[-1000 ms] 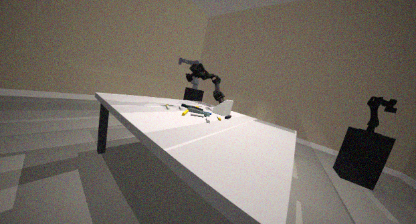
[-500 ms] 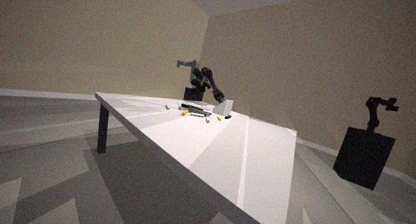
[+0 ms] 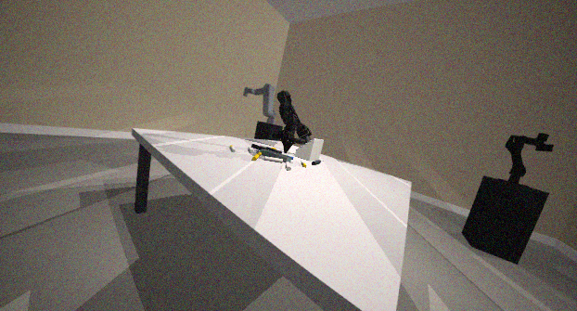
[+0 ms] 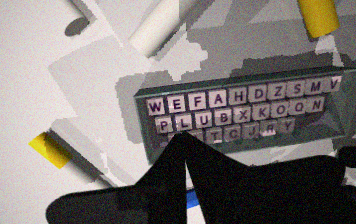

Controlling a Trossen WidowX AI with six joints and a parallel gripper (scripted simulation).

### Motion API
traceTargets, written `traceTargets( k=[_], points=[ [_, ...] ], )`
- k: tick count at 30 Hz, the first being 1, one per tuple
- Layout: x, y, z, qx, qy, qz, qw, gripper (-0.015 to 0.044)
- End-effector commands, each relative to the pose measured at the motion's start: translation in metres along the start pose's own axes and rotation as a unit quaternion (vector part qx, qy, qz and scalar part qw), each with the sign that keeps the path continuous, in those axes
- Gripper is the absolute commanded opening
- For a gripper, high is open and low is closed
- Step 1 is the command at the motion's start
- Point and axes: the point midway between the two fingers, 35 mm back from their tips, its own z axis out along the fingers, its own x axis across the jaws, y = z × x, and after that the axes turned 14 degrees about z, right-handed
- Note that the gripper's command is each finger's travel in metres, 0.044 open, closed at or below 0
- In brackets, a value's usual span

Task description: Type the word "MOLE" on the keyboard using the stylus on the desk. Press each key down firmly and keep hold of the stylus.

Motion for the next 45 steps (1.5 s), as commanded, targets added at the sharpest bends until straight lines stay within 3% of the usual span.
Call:
traceTargets(
  k=[1,8,14,26,31,45],
  points=[
    [0.0,0.0,0.002,0.004,-0.014,-0.006,1.0,0.0],
    [-0.002,0.001,0.001,0.004,-0.014,-0.006,1.0,0.0],
    [-0.058,0.015,0.0,0.004,-0.016,-0.006,1.0,0.0],
    [-0.06,0.016,0.0,0.004,-0.016,-0.006,1.0,0.0],
    [-0.113,0.03,-0.002,0.003,-0.017,-0.005,1.0,0.0],
    [-0.111,0.023,-0.002,0.003,-0.017,-0.006,1.0,0.0]
  ],
)
